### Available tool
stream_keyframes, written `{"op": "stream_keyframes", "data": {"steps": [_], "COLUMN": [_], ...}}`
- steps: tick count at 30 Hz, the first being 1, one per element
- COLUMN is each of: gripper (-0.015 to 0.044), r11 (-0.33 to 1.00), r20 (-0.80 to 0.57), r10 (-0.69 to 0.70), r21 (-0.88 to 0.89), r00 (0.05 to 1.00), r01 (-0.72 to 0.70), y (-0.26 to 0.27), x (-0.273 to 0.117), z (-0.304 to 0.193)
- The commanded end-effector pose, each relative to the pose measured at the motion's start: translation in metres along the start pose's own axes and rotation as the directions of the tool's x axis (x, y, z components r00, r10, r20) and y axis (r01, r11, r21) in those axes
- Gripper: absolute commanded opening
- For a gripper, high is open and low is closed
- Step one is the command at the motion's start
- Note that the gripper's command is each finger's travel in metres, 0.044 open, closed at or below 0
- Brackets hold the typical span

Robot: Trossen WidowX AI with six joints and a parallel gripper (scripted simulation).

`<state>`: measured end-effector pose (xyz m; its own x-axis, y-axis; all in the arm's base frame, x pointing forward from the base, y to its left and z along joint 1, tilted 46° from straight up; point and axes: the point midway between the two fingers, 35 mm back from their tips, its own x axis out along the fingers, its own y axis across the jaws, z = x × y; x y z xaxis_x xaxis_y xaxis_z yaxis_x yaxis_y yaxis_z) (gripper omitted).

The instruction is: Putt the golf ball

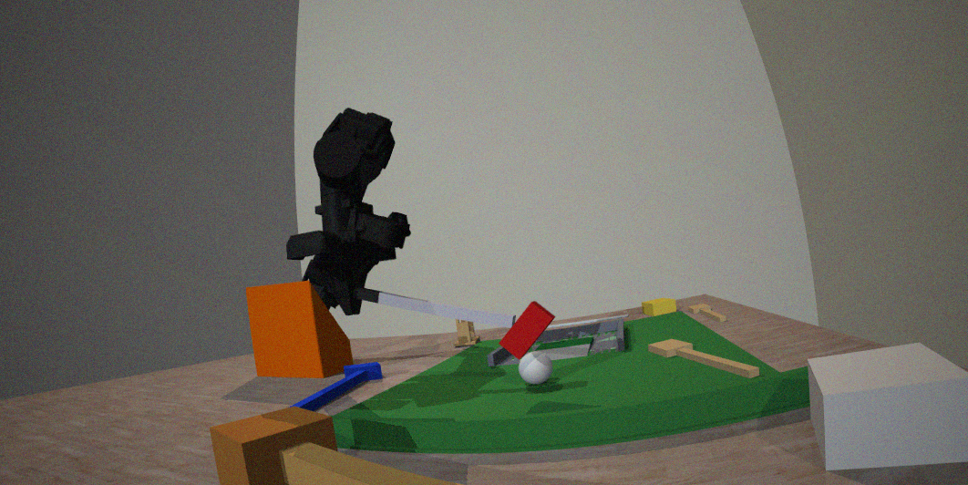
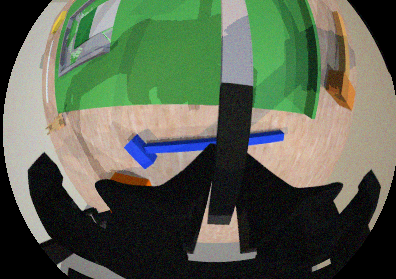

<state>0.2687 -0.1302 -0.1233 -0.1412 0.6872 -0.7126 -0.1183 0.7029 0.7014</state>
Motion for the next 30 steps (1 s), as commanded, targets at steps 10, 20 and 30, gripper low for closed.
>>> {"op": "stream_keyframes", "data": {"steps": [10,20,30], "gripper": [0.0000,0.0000,0.0000], "r11": [1.000,1.000,1.000], "r20": [0.003,0.003,-0.003], "r10": [0.010,0.010,0.005], "r21": [0.008,0.008,0.001], "r00": [1.000,1.000,1.000], "r01": [-0.010,-0.010,-0.005], "y": [0.000,0.001,0.001], "x": [0.022,0.038,0.041], "z": [0.000,0.000,-0.001]}}
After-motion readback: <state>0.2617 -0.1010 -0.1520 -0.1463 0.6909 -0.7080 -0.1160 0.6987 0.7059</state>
